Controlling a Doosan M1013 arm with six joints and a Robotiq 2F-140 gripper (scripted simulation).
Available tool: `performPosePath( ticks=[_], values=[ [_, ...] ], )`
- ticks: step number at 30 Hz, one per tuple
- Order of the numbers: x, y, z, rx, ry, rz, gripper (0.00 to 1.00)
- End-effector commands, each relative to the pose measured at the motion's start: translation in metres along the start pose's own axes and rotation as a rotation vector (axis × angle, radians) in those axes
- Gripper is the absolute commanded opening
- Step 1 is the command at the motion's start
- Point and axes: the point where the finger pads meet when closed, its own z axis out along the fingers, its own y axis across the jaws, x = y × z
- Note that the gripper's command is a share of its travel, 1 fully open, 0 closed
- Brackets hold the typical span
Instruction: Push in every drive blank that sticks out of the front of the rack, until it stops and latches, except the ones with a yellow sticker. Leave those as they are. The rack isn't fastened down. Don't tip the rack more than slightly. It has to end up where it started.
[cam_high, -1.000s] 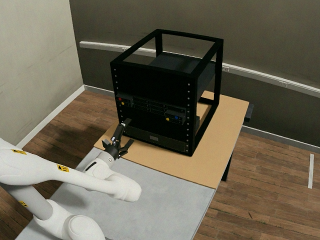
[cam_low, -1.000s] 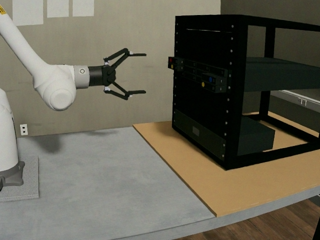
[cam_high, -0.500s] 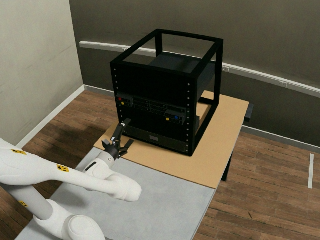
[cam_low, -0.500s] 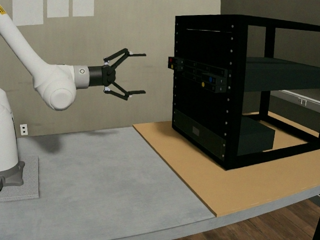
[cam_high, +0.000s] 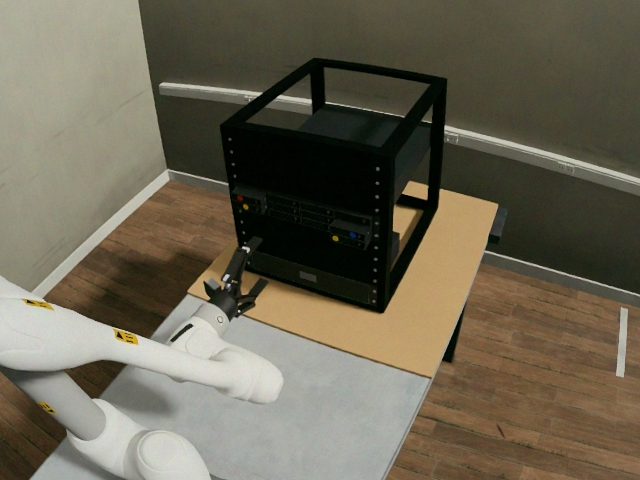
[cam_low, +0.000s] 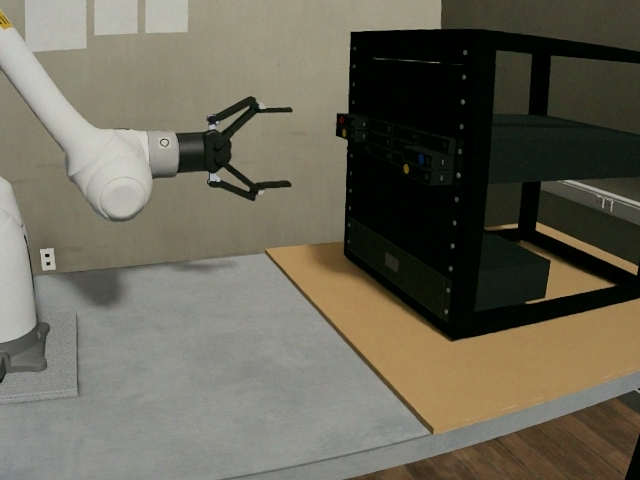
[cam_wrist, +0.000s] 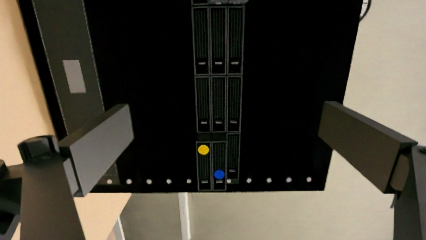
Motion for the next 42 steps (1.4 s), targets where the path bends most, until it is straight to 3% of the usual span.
performPosePath(
  ticks=[1,31,42],
  values=[
    [0.0,0.0,0.0,-0.001,0.0,0.0,1.0],
    [-0.001,0.0,0.0,-0.001,0.0,0.0,1.0],
    [-0.024,0.0,0.001,-0.001,0.0,0.0,1.0]
  ],
)
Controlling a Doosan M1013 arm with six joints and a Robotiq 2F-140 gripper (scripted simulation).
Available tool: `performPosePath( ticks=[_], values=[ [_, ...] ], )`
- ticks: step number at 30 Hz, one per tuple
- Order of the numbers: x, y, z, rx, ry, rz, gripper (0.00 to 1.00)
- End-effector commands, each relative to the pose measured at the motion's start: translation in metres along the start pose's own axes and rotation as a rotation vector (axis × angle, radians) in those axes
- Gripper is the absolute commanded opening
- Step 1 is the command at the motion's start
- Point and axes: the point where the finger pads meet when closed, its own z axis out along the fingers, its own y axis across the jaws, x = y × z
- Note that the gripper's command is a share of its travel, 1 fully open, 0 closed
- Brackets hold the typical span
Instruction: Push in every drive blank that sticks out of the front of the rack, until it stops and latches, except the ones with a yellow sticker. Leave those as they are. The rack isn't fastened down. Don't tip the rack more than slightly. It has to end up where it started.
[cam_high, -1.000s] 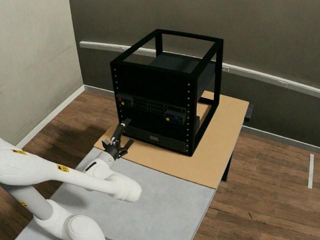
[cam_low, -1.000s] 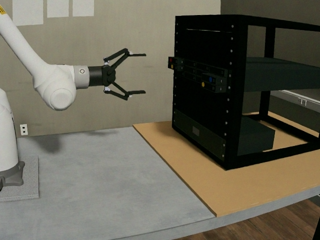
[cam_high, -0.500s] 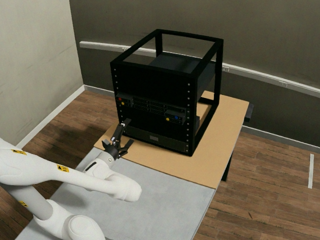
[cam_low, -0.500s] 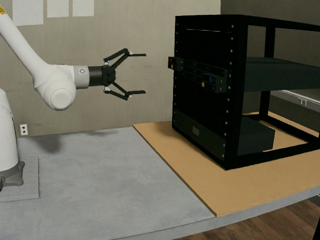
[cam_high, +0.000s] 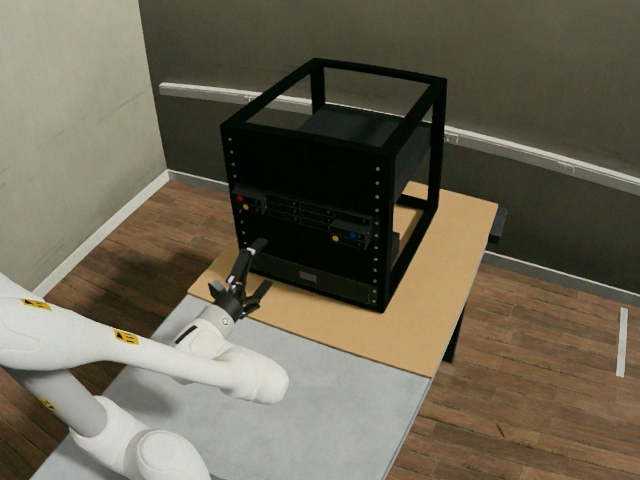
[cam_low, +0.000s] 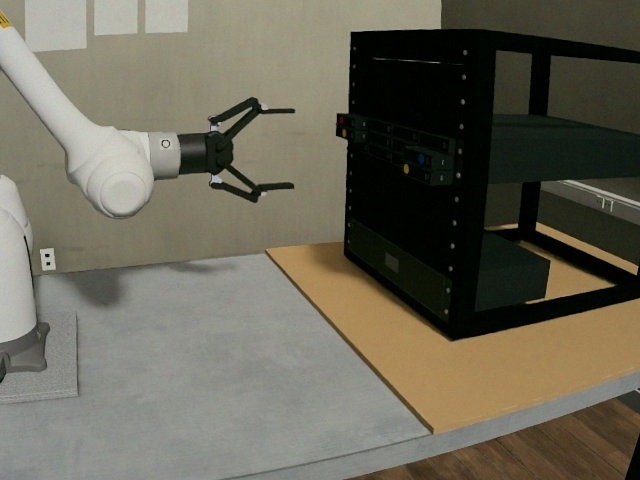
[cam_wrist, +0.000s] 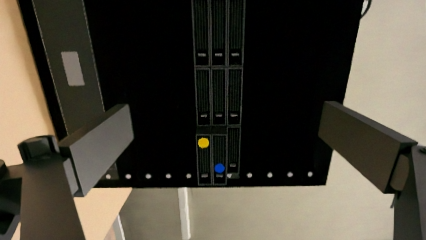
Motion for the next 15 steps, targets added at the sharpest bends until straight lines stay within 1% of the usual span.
performPosePath(
  ticks=[1,11,13,15],
  values=[
    [-0.013,0.0,0.001,-0.001,0.001,0.0,1.0],
    [-0.07,-0.001,0.004,-0.001,0.001,0.0,1.0],
    [-0.07,-0.001,0.004,-0.001,0.001,0.0,1.0],
    [-0.082,-0.002,0.004,-0.001,0.001,0.0,1.0]
  ],
)
